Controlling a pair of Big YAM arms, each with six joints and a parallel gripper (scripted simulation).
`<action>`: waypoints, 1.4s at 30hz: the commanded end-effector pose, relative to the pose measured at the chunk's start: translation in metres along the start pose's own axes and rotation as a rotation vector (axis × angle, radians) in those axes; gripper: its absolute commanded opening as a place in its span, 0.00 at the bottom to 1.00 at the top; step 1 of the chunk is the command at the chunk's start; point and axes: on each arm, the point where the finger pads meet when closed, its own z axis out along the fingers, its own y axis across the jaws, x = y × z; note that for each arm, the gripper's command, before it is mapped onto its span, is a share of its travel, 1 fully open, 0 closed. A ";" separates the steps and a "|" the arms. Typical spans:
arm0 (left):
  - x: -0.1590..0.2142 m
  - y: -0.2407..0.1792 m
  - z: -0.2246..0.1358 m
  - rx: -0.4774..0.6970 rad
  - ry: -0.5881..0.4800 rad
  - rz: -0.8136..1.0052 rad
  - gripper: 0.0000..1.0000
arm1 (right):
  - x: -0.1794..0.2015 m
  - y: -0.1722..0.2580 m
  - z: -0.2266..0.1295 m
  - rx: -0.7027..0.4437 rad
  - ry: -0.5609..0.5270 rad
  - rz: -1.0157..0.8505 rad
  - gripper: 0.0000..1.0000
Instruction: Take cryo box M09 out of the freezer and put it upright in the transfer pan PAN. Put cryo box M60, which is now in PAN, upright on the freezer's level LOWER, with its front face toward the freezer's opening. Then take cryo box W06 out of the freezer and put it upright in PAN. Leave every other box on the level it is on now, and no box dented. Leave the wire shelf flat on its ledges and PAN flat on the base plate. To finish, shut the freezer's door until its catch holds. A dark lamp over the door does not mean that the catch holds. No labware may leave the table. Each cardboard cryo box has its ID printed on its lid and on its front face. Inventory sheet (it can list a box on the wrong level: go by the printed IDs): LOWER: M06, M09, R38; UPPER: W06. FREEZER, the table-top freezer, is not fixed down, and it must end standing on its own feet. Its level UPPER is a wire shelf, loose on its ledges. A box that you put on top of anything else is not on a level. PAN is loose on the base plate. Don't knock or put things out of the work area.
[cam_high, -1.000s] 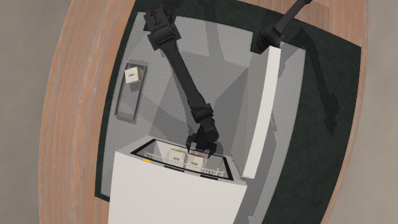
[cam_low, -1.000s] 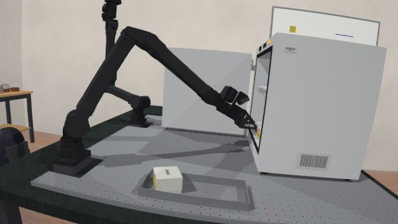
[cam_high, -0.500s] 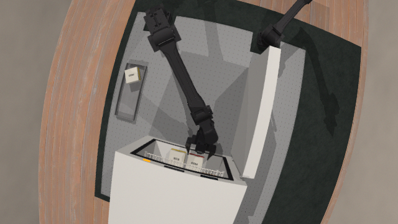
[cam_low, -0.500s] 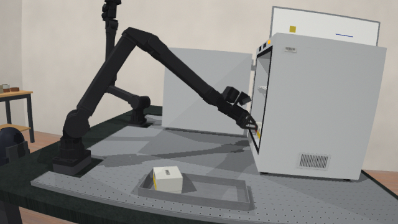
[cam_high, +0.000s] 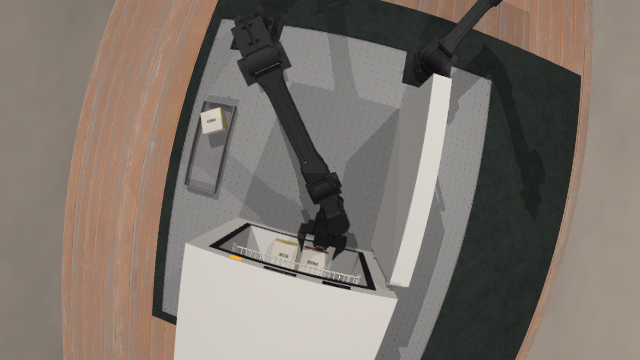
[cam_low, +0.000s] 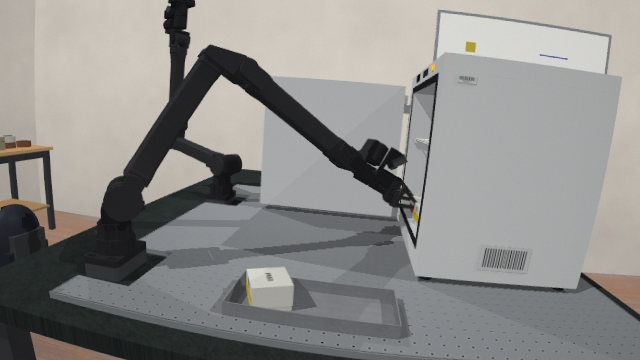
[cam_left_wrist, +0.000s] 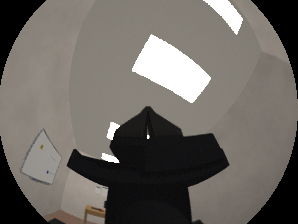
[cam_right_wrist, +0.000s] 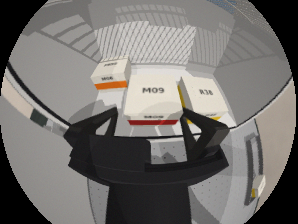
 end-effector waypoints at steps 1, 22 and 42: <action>0.017 0.000 0.004 0.000 0.033 -0.011 0.00 | -0.023 0.003 0.015 0.003 -0.026 0.013 1.00; 0.017 0.000 0.004 0.000 0.033 -0.011 0.00 | -0.027 0.002 0.025 0.002 -0.026 0.013 1.00; 0.017 0.000 0.004 0.000 0.033 -0.011 0.00 | -0.024 0.014 0.020 -0.008 -0.027 0.014 0.77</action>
